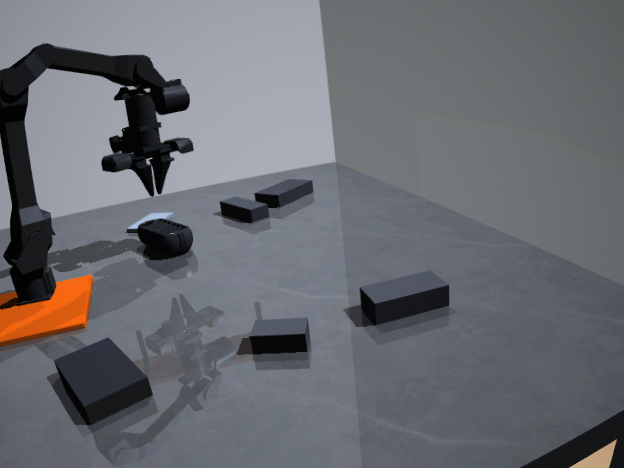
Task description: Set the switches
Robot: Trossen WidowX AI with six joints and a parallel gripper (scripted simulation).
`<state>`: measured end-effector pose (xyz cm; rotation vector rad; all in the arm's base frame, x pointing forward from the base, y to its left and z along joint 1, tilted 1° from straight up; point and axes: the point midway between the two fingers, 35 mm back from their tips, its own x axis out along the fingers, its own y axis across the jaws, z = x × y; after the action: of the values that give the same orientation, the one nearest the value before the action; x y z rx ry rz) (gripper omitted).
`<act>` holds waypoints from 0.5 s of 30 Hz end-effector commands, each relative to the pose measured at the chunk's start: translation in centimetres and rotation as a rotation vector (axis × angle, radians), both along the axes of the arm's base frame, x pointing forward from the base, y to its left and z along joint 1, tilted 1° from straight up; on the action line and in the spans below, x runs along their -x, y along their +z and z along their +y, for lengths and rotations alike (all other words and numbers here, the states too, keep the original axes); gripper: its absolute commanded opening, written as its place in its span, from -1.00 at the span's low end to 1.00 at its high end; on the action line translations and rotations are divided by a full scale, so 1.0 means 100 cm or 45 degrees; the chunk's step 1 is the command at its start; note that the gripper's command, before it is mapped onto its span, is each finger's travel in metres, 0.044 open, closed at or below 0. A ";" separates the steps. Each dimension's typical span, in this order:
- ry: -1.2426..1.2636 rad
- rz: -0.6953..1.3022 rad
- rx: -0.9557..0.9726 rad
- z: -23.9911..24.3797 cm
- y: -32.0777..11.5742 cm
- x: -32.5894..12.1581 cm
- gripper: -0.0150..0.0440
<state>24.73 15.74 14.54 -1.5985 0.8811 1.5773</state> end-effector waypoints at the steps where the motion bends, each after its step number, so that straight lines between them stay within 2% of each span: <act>1: 0.000 0.000 0.000 0.000 0.000 0.000 0.04; 12: 0.000 0.000 0.000 0.000 0.000 0.000 1.00; 14: 0.000 0.000 0.000 0.000 0.000 0.000 1.00; 15: -0.001 0.000 0.000 0.000 -0.001 0.000 0.91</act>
<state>24.73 15.74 14.54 -1.5985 0.8813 1.5774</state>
